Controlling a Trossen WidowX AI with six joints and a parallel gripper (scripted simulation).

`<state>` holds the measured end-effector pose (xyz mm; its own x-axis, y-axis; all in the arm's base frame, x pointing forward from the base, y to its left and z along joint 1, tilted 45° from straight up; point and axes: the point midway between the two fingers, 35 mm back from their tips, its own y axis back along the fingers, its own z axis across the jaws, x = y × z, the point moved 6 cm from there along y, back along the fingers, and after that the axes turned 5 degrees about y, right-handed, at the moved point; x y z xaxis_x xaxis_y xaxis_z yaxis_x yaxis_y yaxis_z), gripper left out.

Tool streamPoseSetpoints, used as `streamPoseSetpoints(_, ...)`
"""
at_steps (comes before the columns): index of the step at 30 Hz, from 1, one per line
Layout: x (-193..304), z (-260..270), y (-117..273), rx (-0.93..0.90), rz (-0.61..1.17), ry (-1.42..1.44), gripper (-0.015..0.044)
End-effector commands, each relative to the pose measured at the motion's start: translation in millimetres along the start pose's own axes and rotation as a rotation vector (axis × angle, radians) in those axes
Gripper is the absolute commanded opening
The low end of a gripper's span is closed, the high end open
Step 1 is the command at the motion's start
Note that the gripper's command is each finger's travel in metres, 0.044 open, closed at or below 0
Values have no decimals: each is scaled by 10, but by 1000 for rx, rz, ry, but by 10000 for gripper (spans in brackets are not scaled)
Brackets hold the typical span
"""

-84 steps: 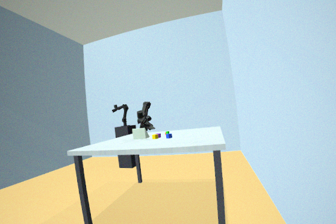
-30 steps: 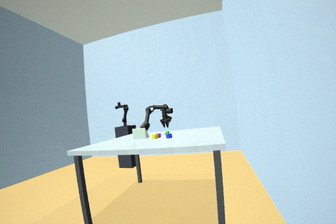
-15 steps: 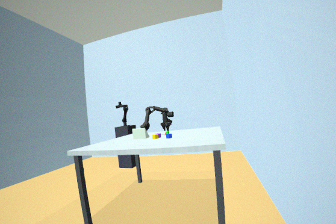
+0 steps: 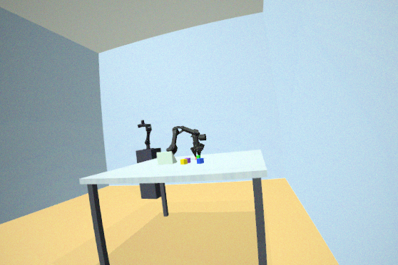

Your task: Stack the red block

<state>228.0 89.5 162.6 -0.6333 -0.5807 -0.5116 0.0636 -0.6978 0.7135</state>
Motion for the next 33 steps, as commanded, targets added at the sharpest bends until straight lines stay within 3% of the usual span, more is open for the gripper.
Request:
streamPoseSetpoints(1, 14, 7, -66, -7, -2, -10, 440)
streamPoseSetpoints(21, 14, 14, -151, -8, -3, -10, 440)
streamPoseSetpoints(33, 14, 14, -151, -8, -3, -10, 125)
